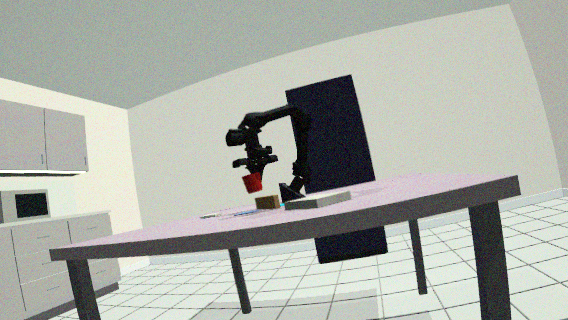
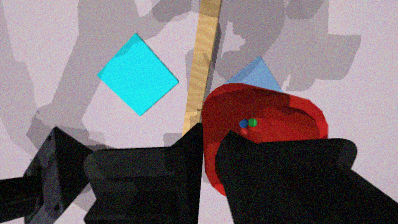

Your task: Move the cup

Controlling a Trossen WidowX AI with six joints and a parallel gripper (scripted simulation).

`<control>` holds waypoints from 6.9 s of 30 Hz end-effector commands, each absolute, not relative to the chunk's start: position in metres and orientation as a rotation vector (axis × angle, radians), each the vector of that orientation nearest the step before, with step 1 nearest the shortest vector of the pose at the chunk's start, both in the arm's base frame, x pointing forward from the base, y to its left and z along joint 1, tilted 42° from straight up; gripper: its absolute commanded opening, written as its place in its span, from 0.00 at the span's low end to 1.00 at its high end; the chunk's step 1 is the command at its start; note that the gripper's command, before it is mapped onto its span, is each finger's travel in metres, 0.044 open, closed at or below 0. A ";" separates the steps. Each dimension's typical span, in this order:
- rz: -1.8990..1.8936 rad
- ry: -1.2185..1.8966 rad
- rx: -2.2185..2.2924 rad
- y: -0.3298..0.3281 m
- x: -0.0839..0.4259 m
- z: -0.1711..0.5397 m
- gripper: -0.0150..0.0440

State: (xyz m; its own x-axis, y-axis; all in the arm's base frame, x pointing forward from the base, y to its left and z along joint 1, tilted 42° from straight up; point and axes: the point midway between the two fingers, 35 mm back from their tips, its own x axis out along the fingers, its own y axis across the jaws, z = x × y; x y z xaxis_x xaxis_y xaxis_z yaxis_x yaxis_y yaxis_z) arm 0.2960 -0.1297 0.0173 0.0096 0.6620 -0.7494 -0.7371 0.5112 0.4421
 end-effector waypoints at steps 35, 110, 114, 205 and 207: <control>1.090 1.115 -0.079 -0.089 0.254 0.057 0.25; 1.092 1.114 -0.076 -0.024 0.224 0.047 0.25; 1.092 1.114 -0.075 -0.020 0.224 0.043 0.25; 1.091 1.115 -0.067 -0.041 0.224 0.068 0.74; 1.091 1.115 -0.067 -0.041 0.224 0.068 0.83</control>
